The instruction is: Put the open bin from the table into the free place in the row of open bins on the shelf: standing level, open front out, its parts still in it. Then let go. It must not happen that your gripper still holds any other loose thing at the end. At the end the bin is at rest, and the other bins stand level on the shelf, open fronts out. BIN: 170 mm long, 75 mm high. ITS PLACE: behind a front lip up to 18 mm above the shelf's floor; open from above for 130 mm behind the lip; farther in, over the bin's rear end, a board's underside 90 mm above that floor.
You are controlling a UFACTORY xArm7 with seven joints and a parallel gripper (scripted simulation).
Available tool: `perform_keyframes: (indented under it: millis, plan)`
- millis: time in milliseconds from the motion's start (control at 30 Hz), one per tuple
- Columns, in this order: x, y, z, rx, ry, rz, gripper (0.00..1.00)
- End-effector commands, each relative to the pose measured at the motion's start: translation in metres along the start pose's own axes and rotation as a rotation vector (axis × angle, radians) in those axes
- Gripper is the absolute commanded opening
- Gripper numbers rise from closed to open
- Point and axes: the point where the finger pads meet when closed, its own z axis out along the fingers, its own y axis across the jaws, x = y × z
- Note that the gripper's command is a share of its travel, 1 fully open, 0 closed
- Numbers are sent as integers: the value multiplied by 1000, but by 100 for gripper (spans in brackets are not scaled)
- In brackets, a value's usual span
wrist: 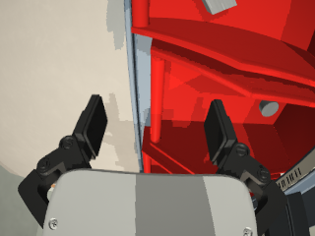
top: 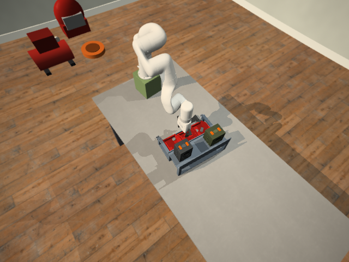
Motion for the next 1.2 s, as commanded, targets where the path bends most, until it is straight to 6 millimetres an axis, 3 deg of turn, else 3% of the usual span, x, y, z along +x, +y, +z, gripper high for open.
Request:
perform_keyframes:
  millis: [0,400,567,1167]
  plan:
    - [0,3,-38,-8,0,0,100]
    - [0,3,-38,-8,0,0,100]
    - [0,3,-92,-8,0,0,100]
    - [0,3,-92,-8,0,0,100]
